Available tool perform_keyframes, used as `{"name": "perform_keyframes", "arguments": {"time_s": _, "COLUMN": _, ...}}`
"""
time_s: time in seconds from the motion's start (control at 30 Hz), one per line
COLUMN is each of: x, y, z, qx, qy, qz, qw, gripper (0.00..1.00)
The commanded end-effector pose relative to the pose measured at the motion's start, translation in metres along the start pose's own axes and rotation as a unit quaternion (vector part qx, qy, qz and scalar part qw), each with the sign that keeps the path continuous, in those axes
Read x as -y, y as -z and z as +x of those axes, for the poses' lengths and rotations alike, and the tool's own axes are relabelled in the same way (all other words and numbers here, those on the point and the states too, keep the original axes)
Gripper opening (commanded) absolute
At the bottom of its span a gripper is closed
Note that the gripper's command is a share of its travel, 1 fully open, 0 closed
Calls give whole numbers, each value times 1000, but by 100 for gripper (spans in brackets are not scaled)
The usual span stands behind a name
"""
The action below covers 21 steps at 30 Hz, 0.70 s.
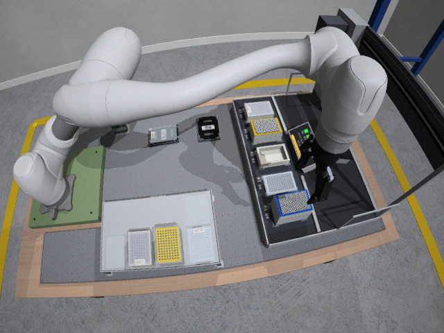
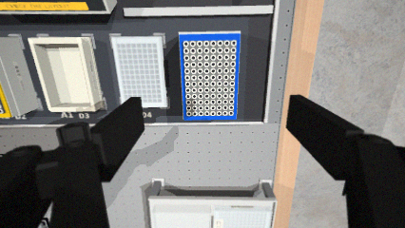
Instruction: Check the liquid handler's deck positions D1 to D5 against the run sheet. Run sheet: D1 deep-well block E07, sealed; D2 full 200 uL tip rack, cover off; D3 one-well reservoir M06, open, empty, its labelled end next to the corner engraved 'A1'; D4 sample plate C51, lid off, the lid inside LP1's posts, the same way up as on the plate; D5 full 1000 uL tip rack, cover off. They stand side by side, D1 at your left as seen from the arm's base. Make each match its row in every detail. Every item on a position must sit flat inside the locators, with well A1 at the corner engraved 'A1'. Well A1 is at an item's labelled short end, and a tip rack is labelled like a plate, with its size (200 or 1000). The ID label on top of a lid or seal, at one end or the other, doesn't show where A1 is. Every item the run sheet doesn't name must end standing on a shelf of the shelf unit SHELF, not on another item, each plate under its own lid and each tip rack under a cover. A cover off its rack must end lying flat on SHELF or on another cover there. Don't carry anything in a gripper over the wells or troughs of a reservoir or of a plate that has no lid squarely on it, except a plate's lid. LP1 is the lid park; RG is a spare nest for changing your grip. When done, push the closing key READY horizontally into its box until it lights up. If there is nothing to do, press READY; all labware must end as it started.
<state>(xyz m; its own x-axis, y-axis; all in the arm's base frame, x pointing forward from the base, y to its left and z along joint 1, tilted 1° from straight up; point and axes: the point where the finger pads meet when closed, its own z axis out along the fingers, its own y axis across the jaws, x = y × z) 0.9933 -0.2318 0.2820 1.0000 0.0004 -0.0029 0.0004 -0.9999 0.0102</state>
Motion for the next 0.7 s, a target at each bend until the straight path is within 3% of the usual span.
{"name": "perform_keyframes", "arguments": {"time_s": 0.0, "x": 0, "y": -3, "z": 0, "qx": -1, "qy": 0, "qz": 0, "qw": 1000, "gripper": 79}}
{"name": "perform_keyframes", "arguments": {"time_s": 0.67, "x": 0, "y": -32, "z": 0, "qx": -1, "qy": 0, "qz": 0, "qw": 1000, "gripper": 79}}
